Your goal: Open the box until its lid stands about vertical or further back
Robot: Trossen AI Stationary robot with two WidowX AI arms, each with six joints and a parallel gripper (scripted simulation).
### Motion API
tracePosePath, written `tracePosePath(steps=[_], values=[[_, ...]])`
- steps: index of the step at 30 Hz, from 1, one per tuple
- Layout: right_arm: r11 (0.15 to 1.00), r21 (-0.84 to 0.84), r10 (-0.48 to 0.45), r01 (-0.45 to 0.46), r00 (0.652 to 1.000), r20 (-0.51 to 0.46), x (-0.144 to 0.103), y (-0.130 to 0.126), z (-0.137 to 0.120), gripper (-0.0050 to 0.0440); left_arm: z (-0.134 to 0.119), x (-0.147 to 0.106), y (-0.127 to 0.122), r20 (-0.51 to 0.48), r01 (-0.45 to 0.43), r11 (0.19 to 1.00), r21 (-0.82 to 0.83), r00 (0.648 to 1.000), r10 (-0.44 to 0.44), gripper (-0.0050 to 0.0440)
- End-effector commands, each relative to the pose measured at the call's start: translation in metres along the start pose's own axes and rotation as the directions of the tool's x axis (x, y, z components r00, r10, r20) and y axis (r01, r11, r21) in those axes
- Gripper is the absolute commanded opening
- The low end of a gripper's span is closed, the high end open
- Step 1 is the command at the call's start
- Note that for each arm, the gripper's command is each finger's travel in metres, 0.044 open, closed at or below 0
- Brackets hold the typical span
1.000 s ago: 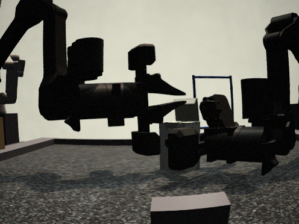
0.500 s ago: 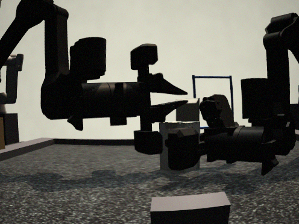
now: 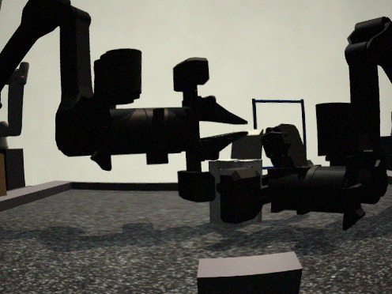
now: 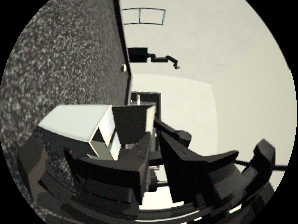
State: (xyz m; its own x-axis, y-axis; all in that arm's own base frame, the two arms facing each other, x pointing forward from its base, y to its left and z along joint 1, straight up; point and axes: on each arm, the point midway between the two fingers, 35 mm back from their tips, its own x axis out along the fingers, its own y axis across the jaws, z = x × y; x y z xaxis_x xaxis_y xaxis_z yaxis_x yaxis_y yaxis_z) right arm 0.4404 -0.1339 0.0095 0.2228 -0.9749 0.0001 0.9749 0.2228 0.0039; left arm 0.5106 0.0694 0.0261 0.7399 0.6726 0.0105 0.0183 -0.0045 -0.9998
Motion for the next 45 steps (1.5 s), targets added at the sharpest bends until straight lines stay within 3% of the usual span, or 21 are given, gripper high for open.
tracePosePath(steps=[1,20,27,32,34,36,43,45], values=[[1.0,0.028,0.004,-0.004,1.0,0.006,0.001,0.004,0.011,0.0224,0.0,0.004,-0.01,0.004,0.011,1.0,-0.008,1.0,-0.011,0.005],[1.0,0.028,0.004,-0.004,1.0,0.006,0.001,0.004,0.011,0.0224,0.001,0.007,-0.01,0.003,0.011,1.0,-0.008,1.0,-0.011,0.005],[1.0,0.028,0.004,-0.004,1.0,0.006,0.001,0.004,0.011,0.0224,-0.001,-0.039,-0.039,0.0,0.015,1.0,-0.019,1.0,-0.015,0.005],[1.0,0.028,0.004,-0.004,1.0,0.006,0.001,0.004,0.011,0.0224,-0.001,-0.043,-0.041,0.0,0.015,1.0,-0.019,1.0,-0.015,0.005],[1.0,0.028,0.004,-0.004,1.0,0.006,0.001,0.004,0.011,0.0272,-0.001,-0.043,-0.041,0.0,0.015,1.0,-0.019,1.0,-0.015,0.0098],[1.0,0.028,0.004,-0.004,1.0,0.006,0.001,0.004,0.011,0.0272,-0.001,-0.043,-0.041,0.0,0.015,1.0,-0.019,1.0,-0.015,0.0098],[1.0,0.028,0.004,-0.004,1.0,0.006,0.001,0.004,0.011,0.044,-0.001,-0.043,-0.041,0.0,0.015,1.0,-0.019,1.0,-0.015,0.0266],[1.0,0.028,0.004,-0.004,1.0,0.006,0.001,0.004,0.011,0.044,-0.001,-0.043,-0.041,0.0,0.015,1.0,-0.019,1.0,-0.015,0.0314]])
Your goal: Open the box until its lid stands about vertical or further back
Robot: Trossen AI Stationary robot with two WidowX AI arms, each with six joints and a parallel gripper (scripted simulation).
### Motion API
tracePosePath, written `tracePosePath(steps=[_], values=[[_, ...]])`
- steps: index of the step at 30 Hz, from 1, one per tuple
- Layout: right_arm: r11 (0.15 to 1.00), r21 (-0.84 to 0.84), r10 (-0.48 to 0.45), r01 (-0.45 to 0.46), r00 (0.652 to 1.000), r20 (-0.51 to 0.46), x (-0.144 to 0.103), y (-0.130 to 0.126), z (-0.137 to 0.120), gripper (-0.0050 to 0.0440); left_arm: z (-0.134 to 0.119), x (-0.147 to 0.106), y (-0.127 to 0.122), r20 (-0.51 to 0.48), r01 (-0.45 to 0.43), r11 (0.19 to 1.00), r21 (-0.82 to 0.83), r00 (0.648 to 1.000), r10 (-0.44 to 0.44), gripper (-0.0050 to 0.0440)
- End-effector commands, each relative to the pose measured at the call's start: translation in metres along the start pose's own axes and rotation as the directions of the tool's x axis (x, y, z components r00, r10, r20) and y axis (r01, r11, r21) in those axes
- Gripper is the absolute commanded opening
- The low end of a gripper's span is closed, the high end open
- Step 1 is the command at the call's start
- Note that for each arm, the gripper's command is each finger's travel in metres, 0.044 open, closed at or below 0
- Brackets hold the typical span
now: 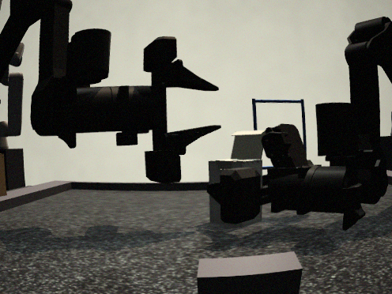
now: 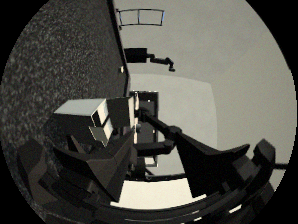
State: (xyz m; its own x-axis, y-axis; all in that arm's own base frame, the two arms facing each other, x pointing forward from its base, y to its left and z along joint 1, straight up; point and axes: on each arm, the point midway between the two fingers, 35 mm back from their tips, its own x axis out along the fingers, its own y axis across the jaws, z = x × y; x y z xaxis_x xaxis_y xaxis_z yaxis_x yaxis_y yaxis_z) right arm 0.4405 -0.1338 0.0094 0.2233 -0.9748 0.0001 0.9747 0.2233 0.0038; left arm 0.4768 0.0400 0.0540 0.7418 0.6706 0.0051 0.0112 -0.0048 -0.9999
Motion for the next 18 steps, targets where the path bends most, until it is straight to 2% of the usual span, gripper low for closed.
tracePosePath(steps=[1,3,5,6,8,9,12,18], values=[[1.0,0.028,0.003,-0.003,1.0,0.006,0.001,0.004,0.011,0.044,-0.001,0.001,-0.013,0.002,0.02,1.0,-0.024,1.0,-0.02,0.0338],[1.0,0.028,0.008,-0.008,1.0,0.006,-0.005,0.005,0.011,0.044,-0.001,0.001,-0.013,0.002,0.02,1.0,-0.024,1.0,-0.02,0.0386],[0.999,0.029,0.021,-0.021,1.0,0.004,-0.022,0.008,0.01,0.044,-0.001,0.001,-0.013,0.002,0.02,1.0,-0.024,1.0,-0.02,0.0434],[0.999,0.029,0.031,-0.031,1.0,0.003,-0.035,0.009,0.01,0.044,-0.001,0.001,-0.013,0.002,0.02,1.0,-0.024,1.0,-0.02,0.044],[0.999,0.029,0.031,-0.031,1.0,0.003,-0.035,0.009,0.01,0.044,-0.001,0.001,-0.013,0.002,0.02,1.0,-0.024,1.0,-0.02,0.044],[0.999,0.029,0.042,-0.042,0.999,0.002,-0.051,0.01,0.009,0.044,-0.001,0.001,-0.013,0.002,0.02,1.0,-0.024,1.0,-0.02,0.044],[0.999,0.031,0.008,-0.008,1.0,0.001,-0.067,0.005,0.01,0.044,-0.001,0.001,-0.013,0.002,0.02,1.0,-0.024,1.0,-0.02,0.044],[0.999,0.032,0.005,-0.005,1.0,0.001,-0.069,0.005,0.02,0.044,-0.001,0.001,-0.013,0.002,0.02,1.0,-0.024,1.0,-0.02,0.044]])
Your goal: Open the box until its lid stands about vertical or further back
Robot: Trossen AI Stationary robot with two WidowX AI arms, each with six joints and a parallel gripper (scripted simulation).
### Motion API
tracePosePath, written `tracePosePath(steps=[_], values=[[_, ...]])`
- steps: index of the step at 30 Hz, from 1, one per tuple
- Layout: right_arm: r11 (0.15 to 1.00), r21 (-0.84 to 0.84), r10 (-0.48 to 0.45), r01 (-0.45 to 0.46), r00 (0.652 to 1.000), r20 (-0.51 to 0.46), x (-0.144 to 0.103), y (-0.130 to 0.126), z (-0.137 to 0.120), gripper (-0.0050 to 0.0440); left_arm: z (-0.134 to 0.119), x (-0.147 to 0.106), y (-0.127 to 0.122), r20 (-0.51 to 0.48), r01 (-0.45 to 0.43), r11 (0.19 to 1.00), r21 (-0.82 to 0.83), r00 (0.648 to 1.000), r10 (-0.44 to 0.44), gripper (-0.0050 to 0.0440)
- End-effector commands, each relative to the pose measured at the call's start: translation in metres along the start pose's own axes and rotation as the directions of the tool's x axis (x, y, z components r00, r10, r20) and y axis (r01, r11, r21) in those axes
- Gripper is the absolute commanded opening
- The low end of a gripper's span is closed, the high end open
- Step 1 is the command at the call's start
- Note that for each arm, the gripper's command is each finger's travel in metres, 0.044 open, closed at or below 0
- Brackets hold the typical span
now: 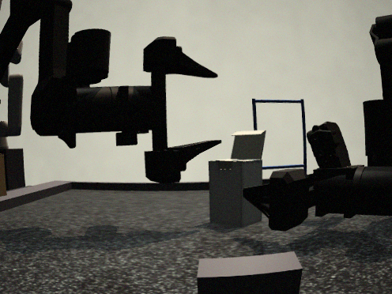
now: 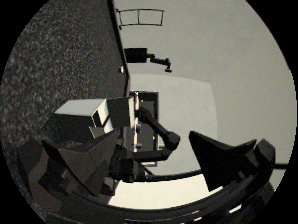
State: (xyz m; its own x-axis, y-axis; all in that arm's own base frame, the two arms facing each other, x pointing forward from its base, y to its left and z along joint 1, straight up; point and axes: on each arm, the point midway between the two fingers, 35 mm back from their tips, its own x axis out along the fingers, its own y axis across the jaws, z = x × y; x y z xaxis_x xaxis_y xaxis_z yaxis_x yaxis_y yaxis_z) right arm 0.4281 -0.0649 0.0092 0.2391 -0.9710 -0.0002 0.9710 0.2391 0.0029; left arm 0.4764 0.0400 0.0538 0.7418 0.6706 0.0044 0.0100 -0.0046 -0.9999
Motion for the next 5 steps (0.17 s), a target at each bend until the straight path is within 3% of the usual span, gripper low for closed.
tracePosePath(steps=[1,5], values=[[0.999,0.033,-0.008,0.008,1.0,0.002,0.002,0.002,0.027,0.044,-0.002,0.001,-0.013,0.002,0.021,0.999,-0.025,1.0,-0.021,0.044],[0.999,0.034,0.004,-0.004,1.0,0.002,0.005,0.004,0.049,0.044,-0.002,0.001,-0.013,0.002,0.021,0.999,-0.025,1.0,-0.021,0.044]])
